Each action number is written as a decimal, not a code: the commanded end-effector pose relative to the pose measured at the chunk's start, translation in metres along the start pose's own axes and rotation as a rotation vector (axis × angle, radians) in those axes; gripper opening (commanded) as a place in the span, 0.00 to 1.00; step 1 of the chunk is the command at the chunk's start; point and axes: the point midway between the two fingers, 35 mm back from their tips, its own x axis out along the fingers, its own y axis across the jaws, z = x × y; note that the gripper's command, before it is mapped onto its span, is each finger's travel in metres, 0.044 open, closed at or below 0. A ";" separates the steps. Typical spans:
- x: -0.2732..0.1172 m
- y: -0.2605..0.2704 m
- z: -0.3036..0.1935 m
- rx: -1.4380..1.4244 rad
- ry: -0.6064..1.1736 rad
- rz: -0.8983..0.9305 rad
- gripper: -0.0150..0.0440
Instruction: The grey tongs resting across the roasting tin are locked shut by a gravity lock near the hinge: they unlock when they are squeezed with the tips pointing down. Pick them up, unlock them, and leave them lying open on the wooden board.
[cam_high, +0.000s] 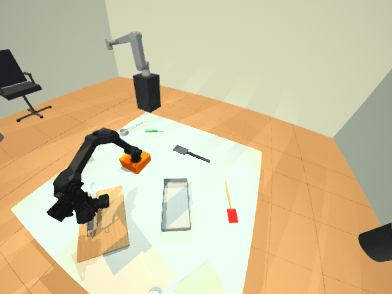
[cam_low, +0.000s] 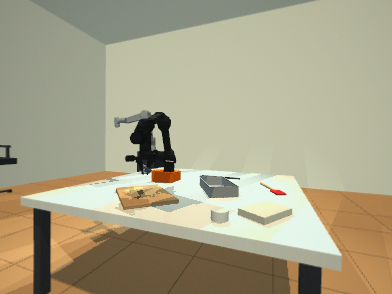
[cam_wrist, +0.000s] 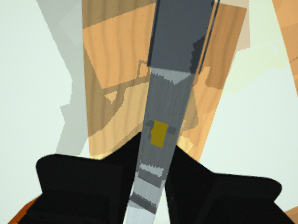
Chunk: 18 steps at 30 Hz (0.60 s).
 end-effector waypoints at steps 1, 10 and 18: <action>0.000 -0.002 -0.001 -0.031 0.003 -0.001 0.00; 0.000 -0.003 0.000 -0.022 -0.022 0.001 0.00; -0.003 -0.011 0.006 0.037 -0.205 0.015 0.00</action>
